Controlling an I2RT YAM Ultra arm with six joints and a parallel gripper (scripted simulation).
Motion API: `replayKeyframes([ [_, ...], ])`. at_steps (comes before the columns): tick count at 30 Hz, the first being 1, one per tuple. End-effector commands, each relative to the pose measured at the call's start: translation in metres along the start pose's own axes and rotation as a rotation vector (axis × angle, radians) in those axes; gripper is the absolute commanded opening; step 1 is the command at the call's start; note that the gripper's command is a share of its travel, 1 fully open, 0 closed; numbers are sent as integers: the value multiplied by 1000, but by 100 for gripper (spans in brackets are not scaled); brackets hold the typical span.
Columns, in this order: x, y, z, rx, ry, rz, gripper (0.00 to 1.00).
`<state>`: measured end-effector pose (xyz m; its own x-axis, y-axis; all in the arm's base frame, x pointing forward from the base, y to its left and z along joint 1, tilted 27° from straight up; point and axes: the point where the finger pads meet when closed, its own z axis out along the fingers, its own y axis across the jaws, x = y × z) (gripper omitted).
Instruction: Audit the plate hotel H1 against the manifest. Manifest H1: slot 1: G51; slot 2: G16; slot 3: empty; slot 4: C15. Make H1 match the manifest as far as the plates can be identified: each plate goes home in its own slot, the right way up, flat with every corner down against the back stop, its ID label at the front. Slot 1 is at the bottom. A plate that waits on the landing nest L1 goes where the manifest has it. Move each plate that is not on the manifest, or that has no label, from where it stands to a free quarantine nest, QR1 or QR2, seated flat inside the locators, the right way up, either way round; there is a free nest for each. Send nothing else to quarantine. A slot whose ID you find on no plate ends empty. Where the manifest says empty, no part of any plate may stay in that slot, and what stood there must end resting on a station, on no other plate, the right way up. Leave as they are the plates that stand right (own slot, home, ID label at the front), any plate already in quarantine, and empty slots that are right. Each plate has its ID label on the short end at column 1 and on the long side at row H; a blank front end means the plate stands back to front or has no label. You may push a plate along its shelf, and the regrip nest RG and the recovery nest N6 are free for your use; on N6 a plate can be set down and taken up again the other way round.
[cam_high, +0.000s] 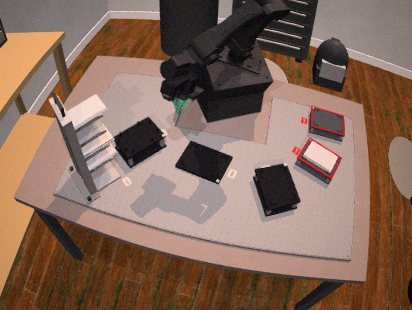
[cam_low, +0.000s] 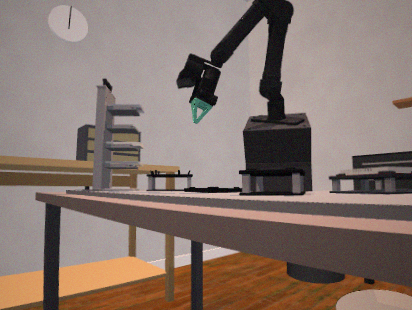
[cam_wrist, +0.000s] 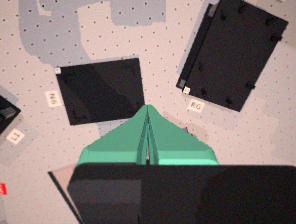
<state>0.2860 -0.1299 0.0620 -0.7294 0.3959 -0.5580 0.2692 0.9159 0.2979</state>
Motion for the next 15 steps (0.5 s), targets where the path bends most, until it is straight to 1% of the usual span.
replayKeyframes([
  [1,-24,-3,-6,18,-96,8,0],
  [15,-24,-2,-6,71,-271,153,0],
])
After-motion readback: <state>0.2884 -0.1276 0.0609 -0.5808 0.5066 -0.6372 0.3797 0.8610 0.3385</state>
